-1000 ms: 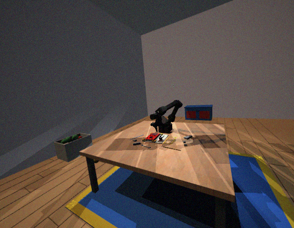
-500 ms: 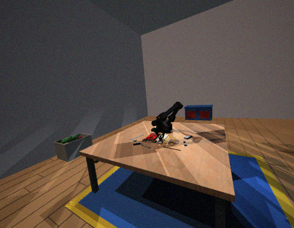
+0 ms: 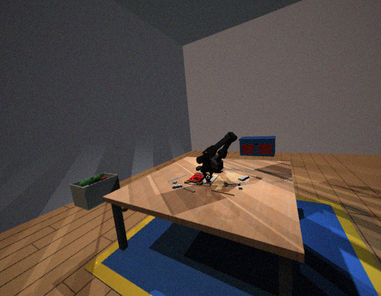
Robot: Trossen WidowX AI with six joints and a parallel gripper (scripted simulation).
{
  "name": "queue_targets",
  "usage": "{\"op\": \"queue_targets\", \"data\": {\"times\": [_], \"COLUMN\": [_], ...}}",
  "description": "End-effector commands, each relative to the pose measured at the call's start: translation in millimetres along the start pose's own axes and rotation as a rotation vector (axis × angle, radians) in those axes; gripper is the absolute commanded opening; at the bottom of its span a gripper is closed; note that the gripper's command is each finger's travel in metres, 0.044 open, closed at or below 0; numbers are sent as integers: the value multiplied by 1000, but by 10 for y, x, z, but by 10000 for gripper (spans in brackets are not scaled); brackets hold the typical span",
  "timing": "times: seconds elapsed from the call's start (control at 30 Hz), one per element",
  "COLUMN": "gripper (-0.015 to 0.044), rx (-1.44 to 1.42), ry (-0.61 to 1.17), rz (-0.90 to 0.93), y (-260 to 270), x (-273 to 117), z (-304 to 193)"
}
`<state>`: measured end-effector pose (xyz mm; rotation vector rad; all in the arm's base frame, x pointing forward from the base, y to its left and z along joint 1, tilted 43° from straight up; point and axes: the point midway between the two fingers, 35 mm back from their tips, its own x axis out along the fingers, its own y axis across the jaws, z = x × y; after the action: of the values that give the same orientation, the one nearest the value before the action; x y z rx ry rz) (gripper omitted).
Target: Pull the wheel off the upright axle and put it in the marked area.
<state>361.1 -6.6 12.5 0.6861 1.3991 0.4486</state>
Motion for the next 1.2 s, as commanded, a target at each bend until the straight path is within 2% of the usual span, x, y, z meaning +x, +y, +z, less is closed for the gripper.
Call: {"op": "queue_targets", "data": {"times": [0.0,1.17], "gripper": [0,0], "rx": [-3,-2], "ry": [1,0], "rz": [0,0], "y": [0,-3], "x": [-11,-126], "z": [0,5]}}
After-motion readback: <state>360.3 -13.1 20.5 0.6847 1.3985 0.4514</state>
